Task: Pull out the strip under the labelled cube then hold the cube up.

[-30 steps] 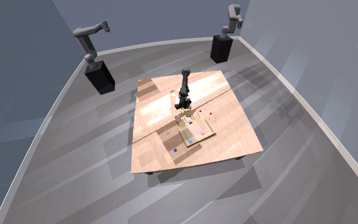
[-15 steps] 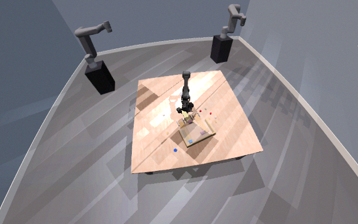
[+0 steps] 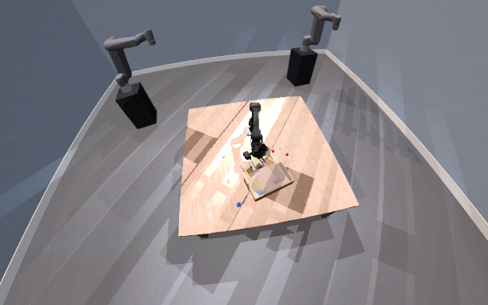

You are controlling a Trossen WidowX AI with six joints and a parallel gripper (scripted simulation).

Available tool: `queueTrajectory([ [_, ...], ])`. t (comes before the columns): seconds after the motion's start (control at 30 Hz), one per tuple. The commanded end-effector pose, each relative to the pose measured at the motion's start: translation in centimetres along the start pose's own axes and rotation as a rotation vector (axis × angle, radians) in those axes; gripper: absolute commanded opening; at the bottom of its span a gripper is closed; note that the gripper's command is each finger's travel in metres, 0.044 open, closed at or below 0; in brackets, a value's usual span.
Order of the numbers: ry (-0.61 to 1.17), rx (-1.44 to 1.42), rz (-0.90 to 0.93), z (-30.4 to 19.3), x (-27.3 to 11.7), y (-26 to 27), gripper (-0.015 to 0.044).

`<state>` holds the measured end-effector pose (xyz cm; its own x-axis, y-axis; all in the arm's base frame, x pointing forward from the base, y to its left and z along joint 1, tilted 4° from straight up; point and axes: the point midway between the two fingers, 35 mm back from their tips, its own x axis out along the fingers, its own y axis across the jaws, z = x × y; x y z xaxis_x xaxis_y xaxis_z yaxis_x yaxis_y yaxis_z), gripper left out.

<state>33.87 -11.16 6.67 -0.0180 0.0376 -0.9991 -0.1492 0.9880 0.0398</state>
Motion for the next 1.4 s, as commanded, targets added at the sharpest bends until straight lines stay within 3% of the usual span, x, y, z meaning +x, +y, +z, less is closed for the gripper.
queueTrajectory([
  [0.0, -0.003, 0.002, 0.005, 1.5, -0.2, 0.0, 0.0440],
  [0.43, -0.006, 0.002, 0.005, 6.2, -0.8, -0.1, 0.0440],
  [0.7, -0.006, 0.002, 0.005, 6.3, 0.2, -0.1, 0.0250],
  [1.37, -0.006, 0.002, 0.005, 6.2, 3.5, -0.1, 0.0250],
])
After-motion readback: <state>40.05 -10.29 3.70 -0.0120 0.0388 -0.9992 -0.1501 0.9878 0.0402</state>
